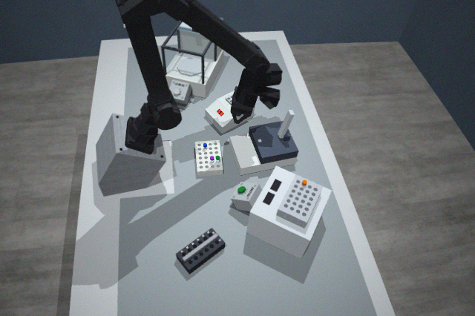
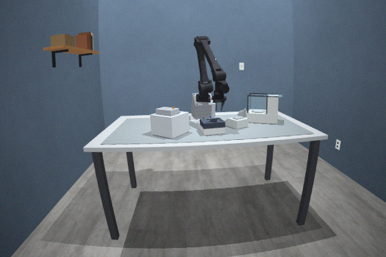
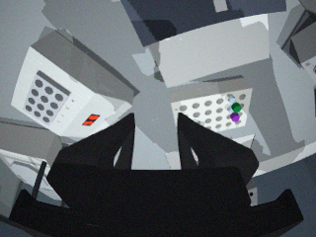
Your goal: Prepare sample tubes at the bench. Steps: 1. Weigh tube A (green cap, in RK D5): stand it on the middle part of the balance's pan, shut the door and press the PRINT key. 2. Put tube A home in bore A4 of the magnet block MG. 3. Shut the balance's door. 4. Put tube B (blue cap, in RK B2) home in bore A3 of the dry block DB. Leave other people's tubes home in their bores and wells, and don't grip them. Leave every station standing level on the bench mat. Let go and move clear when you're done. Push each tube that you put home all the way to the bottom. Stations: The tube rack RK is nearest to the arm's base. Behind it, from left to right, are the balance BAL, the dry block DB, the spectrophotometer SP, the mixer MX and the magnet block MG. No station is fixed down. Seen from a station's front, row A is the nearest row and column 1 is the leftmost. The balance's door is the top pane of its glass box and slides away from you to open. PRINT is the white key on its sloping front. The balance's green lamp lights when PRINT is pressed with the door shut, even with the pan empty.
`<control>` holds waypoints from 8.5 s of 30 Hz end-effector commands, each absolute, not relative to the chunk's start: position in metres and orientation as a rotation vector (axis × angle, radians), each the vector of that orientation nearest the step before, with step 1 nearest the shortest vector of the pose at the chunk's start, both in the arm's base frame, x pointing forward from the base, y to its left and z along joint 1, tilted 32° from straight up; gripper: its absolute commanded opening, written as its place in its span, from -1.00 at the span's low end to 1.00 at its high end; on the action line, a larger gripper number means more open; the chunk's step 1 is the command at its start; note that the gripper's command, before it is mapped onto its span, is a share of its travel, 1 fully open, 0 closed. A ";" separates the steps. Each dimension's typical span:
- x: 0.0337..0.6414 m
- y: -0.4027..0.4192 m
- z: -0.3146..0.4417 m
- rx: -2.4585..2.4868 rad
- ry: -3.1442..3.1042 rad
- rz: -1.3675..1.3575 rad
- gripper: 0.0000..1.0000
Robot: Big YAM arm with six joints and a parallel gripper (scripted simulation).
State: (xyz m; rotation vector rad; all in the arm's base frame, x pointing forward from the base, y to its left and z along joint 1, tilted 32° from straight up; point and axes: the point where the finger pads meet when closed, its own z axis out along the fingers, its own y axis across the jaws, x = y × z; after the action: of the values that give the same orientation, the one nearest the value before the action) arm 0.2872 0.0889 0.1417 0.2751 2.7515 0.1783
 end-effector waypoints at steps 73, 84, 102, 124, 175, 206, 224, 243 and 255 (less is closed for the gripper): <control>0.245 -0.017 0.088 -0.030 2.570 0.115 -0.28; 0.242 -0.013 0.071 -0.026 2.593 0.125 -0.28; 0.255 -0.010 0.048 -0.026 2.594 0.126 -0.28; 0.264 -0.013 0.052 -0.029 2.575 0.117 -0.28; 0.268 -0.009 0.036 -0.027 2.587 0.124 -0.28; 0.274 -0.011 0.034 -0.028 2.578 0.118 -0.28; 0.274 -0.011 0.034 -0.028 2.578 0.118 -0.28; 0.270 -0.007 0.028 -0.026 2.592 0.125 -0.82; 0.268 -0.006 0.028 -0.028 2.587 0.127 -0.82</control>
State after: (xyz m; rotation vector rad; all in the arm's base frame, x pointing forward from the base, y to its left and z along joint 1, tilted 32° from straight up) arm 0.2688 -0.0098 0.0289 -0.0251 2.5909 0.1189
